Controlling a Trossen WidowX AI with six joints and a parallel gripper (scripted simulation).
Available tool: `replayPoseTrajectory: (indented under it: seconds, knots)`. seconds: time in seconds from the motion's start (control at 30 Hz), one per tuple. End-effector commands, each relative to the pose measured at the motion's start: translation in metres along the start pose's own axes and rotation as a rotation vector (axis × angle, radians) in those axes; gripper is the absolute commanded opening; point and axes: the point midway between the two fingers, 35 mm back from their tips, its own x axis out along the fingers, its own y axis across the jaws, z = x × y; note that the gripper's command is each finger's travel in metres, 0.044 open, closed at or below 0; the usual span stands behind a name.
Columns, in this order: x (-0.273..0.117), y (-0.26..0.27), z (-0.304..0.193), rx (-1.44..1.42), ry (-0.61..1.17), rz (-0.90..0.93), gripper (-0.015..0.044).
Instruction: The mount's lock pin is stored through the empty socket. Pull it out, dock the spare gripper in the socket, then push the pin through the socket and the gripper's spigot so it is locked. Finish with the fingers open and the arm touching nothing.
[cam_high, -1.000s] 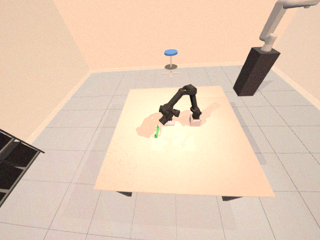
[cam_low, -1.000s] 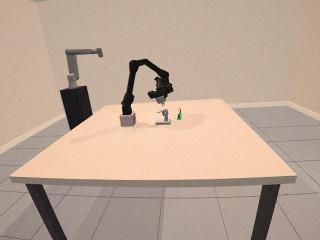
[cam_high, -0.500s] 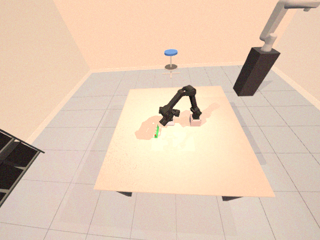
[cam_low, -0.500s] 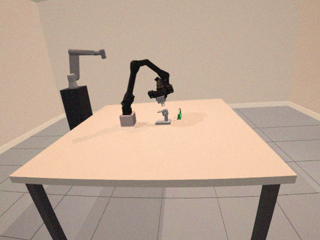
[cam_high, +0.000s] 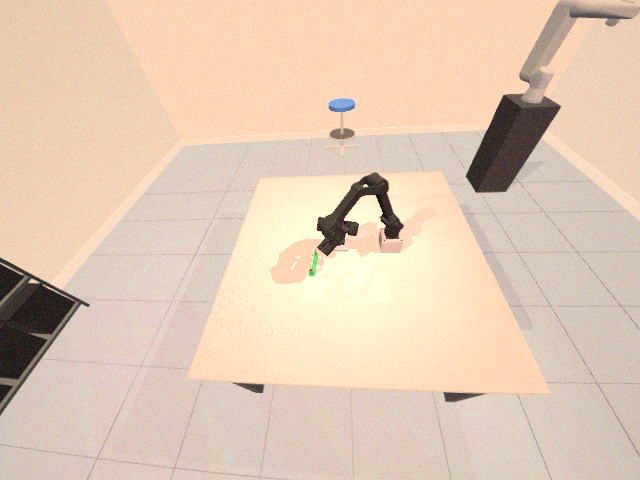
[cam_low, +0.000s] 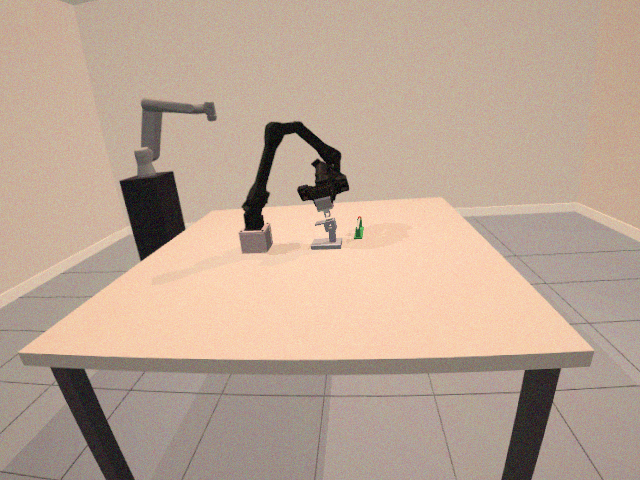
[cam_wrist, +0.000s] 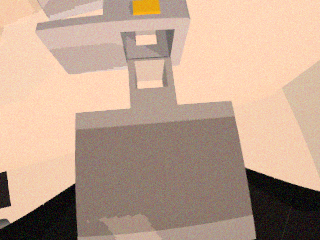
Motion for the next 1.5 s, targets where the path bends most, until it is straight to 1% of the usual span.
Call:
replayPoseTrajectory:
  seconds: [0.0,1.0,1.4,1.47]
  knots:
    - [0.003,-0.001,0.004,-0.006,0.008,-0.009,0.0000]
    - [0.024,-0.001,0.039,-0.005,0.007,-0.009,0.0000]
    - [0.023,0.000,0.037,-0.006,0.005,-0.002,0.0000]
    - [0.023,0.000,0.037,-0.006,0.005,-0.002,0.0053]
